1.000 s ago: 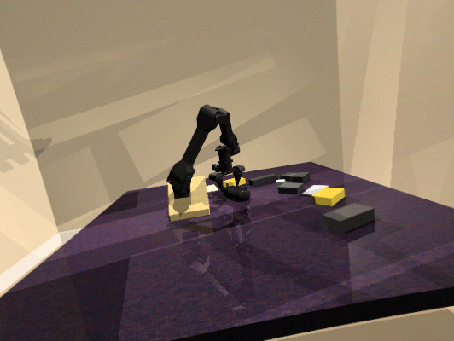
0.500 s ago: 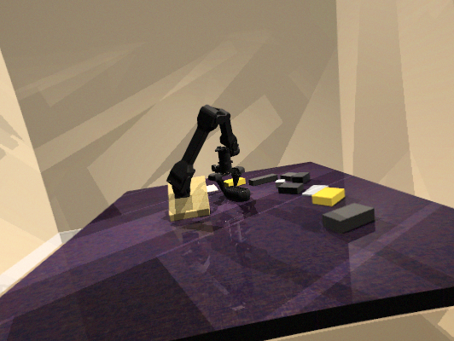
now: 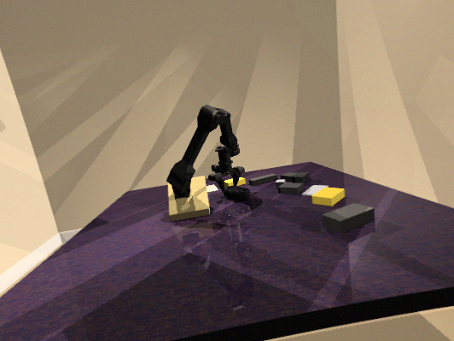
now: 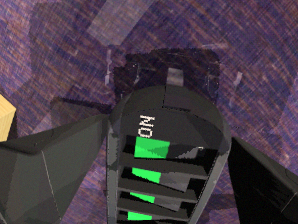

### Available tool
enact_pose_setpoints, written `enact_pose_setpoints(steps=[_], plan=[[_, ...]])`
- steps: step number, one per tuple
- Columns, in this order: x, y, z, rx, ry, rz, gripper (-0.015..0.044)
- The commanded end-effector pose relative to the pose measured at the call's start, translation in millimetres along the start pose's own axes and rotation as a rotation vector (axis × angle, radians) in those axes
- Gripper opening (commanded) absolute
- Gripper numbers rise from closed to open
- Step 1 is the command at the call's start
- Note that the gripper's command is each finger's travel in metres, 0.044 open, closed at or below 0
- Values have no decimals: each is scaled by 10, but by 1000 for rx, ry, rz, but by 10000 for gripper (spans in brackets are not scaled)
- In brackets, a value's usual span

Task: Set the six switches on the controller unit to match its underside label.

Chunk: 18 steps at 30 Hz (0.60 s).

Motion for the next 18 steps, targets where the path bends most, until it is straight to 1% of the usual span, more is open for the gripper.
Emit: enact_pose_setpoints(steps=[1, 17, 18], plan=[[15, -62, -22, -2, 6, -3, 0], [14, -170, -64, -2, 7, -4, 0], [2, -88, -36, -15, -2, 12, 26]])
Point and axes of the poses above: the point midway between the two fingers, 35 mm back from their tips, its own x axis out along the fingers, its own y axis across the jaws, z = x × y, the point moved 10 cm from there along -x, back along the fingers, and after that the axes turned 6 degrees about -x, right-handed, at the moved point
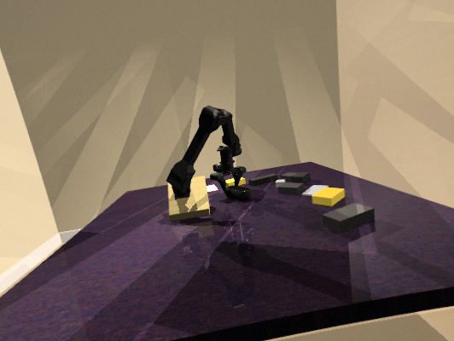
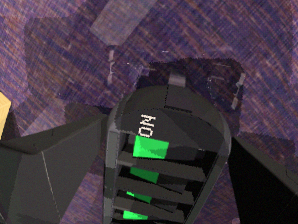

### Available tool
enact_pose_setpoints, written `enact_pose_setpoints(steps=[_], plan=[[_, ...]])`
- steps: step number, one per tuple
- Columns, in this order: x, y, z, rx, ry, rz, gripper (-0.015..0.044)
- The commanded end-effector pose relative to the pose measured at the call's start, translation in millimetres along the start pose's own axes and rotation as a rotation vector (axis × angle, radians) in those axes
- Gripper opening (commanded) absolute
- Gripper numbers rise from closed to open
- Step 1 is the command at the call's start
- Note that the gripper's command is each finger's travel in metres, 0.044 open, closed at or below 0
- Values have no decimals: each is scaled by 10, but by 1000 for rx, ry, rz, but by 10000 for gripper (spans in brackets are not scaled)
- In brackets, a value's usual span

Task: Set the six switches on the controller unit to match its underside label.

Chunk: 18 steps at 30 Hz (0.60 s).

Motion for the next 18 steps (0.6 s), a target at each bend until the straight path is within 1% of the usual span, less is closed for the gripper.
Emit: enact_pose_setpoints(steps=[1, 12, 16, 18], plan=[[1, 2, 1, 1, 1, -1, 52], [-26, 1, 1, 1, 1, -2, 341], [-462, 22, 17, 12, 6, -16, 440], [-490, 26, 18, 13, 7, -17, 440]])
Point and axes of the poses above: the point midway between the two fingers, 35 mm back from their tips, its own x axis out along the fingers, its own y axis across the jaws, z = x × y, the point moved 10 cm from there along -x, back along the fingers, and after that the axes turned 6 degrees about -x, right-handed, at the moved point
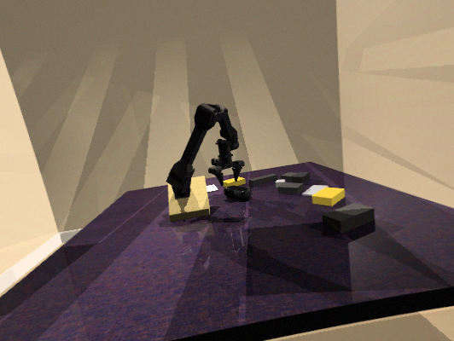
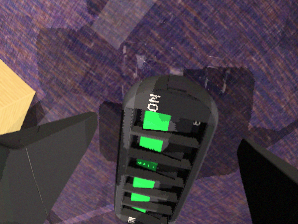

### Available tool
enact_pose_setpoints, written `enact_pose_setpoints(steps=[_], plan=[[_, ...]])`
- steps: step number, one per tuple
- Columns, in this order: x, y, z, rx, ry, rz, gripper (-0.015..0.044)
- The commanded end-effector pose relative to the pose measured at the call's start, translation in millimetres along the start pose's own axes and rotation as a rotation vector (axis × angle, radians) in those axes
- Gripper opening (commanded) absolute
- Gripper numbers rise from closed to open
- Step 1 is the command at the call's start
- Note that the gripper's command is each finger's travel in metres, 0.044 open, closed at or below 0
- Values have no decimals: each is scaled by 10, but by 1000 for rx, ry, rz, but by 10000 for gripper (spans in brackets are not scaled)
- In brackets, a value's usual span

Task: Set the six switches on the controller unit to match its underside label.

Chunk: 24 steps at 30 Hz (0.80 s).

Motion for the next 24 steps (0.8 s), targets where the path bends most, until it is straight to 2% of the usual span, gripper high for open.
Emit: enact_pose_setpoints(steps=[1, 8, 10, 15, 24], plan=[[-166, -8, -19, 18, -5, -19, 440], [-166, -8, -19, 18, -5, -19, 440], [-267, -17, -19, 17, -5, -20, 387], [-935, 23, -14, 10, -4, -20, 256], [-962, 28, -14, 10, -4, -20, 20]])
Point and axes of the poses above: the point midway between the two fingers, 35 mm back from their tips, its own x axis out along the fingers, its own y axis across the jaws, z = x × y, the point moved 10 cm from there along -x, back along the fingers, and after that the axes turned 6 degrees about -x, right-handed, at the moved point
